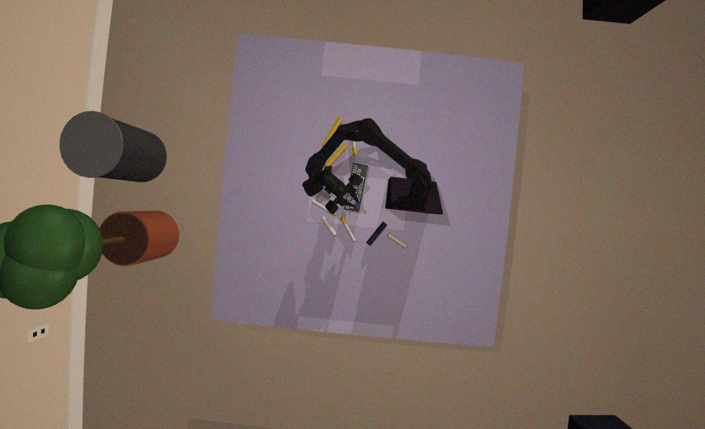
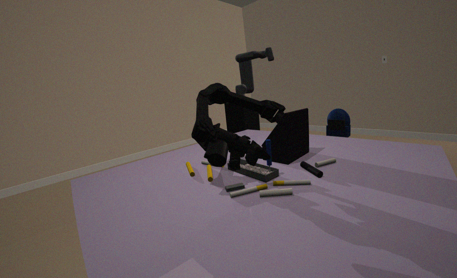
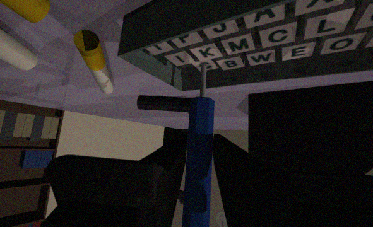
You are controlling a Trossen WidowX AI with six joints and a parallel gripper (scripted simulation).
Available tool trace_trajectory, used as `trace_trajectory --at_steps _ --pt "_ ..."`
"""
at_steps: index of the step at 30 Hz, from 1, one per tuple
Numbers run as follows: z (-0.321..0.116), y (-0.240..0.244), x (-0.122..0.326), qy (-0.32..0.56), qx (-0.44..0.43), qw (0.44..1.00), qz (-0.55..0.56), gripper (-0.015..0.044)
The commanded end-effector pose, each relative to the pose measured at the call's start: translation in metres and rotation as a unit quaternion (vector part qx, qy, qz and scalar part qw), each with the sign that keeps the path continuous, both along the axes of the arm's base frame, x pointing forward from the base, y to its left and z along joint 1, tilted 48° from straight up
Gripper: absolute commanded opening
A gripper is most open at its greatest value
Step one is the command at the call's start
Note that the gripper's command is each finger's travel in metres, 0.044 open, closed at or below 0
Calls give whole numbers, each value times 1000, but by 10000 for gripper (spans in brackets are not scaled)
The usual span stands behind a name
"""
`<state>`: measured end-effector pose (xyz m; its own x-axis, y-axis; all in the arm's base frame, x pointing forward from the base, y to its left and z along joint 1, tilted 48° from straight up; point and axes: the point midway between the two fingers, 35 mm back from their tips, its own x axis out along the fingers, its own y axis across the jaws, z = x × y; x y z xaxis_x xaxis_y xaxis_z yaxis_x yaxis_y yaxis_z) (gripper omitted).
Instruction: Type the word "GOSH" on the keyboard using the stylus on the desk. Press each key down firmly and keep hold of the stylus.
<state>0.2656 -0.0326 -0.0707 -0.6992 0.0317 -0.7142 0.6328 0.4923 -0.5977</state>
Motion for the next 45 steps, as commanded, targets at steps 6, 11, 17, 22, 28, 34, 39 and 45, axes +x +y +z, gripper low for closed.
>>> trace_trajectory --at_steps 6,11,17,22,28,34,39,45 --pt "-1 0 0 1 0 1000 1 81" --pt "4 5 0 1 0 1000 1 81" --pt "24 27 0 1 1 1000 1 81" --pt "24 28 0 1 1 1000 1 81" --pt "35 20 1 -27 0 999 -19 51" --pt "51 11 -1 -64 -1 997 -52 11" --pt "63 4 -4 -94 -3 992 -80 0" --pt "78 -5 -10 -128 -7 985 -115 0"
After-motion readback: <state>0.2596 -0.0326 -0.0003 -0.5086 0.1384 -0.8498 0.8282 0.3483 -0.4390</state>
